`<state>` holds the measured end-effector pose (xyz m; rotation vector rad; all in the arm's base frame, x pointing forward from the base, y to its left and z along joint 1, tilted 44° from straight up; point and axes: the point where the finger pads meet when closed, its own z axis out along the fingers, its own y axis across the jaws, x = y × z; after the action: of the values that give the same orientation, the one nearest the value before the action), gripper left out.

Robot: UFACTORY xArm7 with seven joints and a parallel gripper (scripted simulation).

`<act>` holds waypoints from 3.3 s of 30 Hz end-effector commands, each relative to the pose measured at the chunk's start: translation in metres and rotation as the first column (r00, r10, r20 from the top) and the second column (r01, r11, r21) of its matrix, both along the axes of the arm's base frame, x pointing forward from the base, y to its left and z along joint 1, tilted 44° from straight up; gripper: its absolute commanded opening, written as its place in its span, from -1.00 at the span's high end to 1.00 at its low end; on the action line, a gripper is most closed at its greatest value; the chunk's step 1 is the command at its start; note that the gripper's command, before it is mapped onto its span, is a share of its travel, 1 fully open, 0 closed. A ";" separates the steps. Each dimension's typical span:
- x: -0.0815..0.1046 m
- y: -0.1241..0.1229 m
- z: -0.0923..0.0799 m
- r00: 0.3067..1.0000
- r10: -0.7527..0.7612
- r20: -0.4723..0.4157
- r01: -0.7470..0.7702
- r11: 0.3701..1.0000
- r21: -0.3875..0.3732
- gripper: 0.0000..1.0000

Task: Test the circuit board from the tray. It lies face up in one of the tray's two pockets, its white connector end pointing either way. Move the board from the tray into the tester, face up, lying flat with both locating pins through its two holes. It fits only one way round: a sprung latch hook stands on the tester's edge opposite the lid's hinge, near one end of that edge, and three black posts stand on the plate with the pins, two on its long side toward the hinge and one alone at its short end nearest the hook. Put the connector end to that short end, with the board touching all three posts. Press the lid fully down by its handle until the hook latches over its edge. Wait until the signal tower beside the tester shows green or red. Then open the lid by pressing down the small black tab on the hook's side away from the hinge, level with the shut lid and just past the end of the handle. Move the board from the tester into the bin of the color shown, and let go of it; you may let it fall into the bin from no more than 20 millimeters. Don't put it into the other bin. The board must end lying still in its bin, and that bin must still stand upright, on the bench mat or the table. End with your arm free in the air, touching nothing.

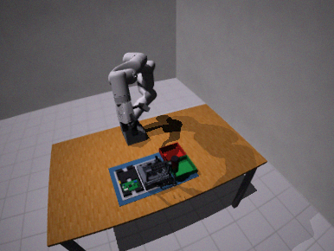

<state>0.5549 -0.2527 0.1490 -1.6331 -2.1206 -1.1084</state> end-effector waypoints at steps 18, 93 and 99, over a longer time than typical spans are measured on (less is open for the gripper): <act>-0.027 0.051 -0.142 0.905 -0.004 -0.425 0.009 1.000 0.010 -1.00; -0.024 0.058 -0.153 0.905 -0.004 -0.426 0.009 1.000 0.011 -1.00; -0.026 0.076 -0.171 0.905 -0.004 -0.426 0.009 1.000 0.011 -1.00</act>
<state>0.5294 -0.1868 -0.0106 -1.6858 -1.8169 -0.6780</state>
